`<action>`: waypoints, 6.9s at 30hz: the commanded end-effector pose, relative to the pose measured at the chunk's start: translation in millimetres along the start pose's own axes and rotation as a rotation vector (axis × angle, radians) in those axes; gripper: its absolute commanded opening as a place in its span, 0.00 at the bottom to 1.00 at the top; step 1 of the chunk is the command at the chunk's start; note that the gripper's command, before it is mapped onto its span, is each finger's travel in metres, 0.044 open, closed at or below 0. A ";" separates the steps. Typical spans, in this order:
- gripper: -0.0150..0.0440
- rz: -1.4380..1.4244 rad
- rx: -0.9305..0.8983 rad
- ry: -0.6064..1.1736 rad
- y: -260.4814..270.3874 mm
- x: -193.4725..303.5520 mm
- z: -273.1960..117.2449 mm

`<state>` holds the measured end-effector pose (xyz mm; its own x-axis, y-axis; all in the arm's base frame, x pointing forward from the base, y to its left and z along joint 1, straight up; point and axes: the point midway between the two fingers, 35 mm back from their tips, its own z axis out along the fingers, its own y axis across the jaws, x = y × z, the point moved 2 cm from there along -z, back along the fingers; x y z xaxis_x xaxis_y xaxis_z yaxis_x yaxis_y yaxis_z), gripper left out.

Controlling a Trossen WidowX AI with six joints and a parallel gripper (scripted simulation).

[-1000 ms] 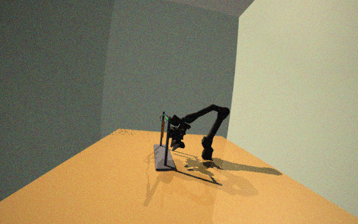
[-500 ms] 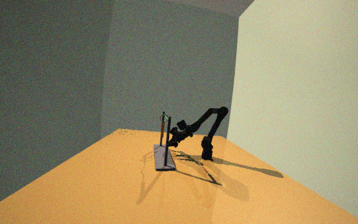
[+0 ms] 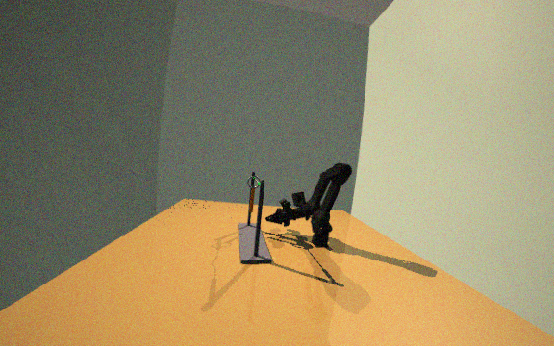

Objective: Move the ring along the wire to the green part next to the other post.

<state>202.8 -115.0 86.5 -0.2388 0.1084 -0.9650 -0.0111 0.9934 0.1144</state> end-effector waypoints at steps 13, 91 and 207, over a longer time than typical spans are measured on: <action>0.53 -0.139 -0.068 -0.145 1.7 -41.6 26.8; 0.53 -0.144 -0.079 -0.166 10.3 -58.6 103.6; 0.00 -0.107 -0.063 -0.164 59.5 -70.2 95.9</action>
<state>314.2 -65.6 138.7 -0.0710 -0.0023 -0.9975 -0.0991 0.9951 0.0047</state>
